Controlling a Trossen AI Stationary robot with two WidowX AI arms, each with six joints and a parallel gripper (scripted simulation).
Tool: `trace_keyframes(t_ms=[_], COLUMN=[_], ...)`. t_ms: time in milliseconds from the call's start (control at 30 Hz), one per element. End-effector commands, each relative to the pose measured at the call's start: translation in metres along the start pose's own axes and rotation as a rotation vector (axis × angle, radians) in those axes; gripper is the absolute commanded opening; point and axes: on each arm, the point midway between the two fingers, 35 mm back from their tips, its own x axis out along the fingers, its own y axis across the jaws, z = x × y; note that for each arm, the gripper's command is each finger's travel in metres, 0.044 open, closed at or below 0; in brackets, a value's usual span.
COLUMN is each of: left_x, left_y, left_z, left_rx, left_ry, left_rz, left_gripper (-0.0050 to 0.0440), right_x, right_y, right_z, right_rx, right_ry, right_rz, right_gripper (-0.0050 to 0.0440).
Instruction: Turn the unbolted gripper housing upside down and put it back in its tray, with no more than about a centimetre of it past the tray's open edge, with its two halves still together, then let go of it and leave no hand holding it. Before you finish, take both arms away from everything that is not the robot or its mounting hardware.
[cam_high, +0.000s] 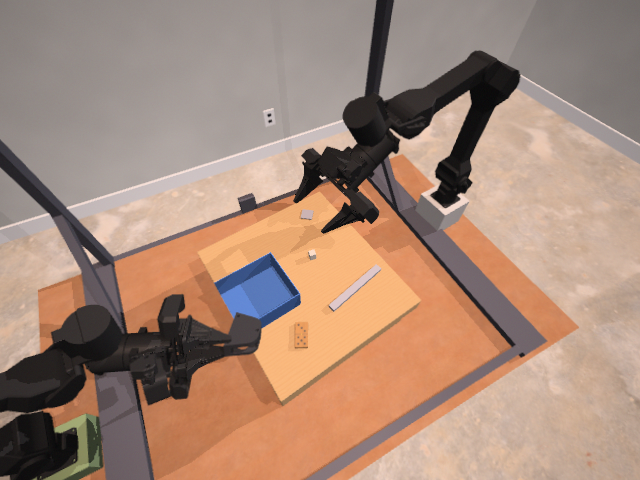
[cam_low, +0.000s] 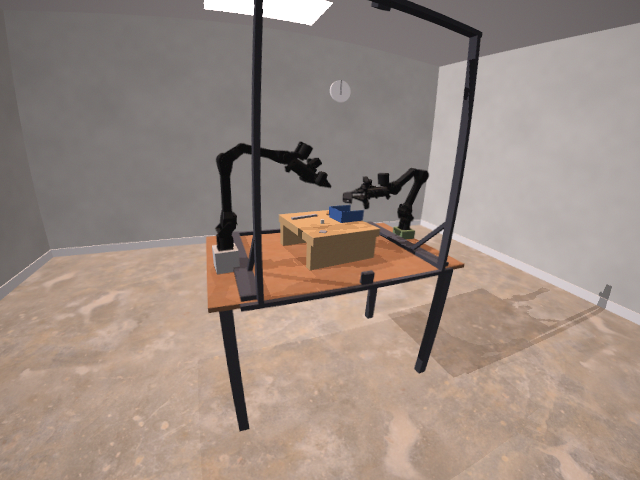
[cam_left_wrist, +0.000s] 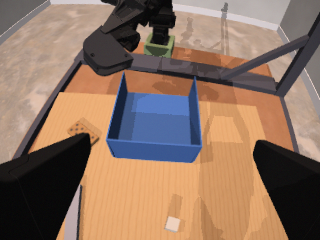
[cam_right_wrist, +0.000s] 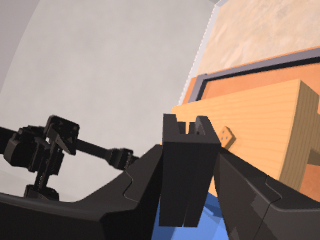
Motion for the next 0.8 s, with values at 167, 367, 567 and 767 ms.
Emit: trace_keyframes(t_ms=[167, 367, 567, 767], left_x=[-0.0070, -0.0070, -0.0070, -0.0070], left_y=[-0.0003, -0.0003, -0.0003, -0.0003], left_z=[0.0075, 0.0075, 0.0075, 0.0075], left_rx=[0.005, 0.005, 0.005, 0.005], left_ry=[-0.022, -0.022, -0.022, -0.022], left_rz=[-0.003, -0.003, -0.003, -0.003], left_gripper=[0.0440, 0.0440, 0.0440, 0.0440], right_x=[0.0060, 0.0093, 0.0119, 0.0131], right_y=[0.0124, 0.0120, 0.0116, 0.0113], right_z=[0.0097, 0.0131, 0.0159, 0.0174], right_rx=[-0.022, -0.042, -0.058, -0.066], right_ry=[-0.011, -0.013, -0.014, -0.014], right_rz=[-0.005, -0.025, -0.042, -0.050], right_gripper=[0.0112, 0.0112, 0.0112, 0.0112])
